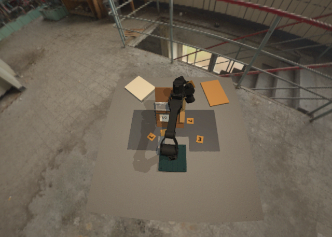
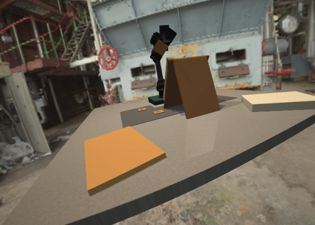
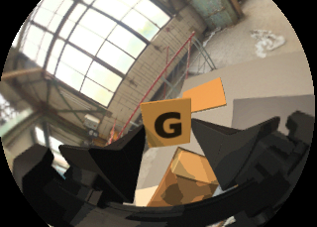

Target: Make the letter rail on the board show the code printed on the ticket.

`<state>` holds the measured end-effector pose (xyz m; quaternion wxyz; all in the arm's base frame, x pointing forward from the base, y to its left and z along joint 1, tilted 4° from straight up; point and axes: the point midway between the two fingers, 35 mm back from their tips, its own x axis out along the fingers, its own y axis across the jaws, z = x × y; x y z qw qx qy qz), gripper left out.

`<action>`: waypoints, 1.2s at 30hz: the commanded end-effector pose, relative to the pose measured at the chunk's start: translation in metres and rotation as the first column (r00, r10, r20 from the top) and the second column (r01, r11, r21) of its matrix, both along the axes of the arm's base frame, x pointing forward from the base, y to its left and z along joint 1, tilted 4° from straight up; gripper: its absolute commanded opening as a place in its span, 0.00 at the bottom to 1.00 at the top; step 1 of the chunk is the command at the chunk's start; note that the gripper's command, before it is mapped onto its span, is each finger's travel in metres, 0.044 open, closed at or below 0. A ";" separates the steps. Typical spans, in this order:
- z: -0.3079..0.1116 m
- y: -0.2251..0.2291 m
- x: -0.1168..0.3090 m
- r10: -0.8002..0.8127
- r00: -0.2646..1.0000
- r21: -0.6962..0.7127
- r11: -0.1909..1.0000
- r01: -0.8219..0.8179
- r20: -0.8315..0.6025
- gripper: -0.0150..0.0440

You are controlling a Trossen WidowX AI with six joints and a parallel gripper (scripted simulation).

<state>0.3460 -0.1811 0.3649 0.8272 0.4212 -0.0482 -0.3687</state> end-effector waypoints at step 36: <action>-0.039 0.192 0.042 0.403 0.900 -0.046 0.908 -0.416 -0.168 0.25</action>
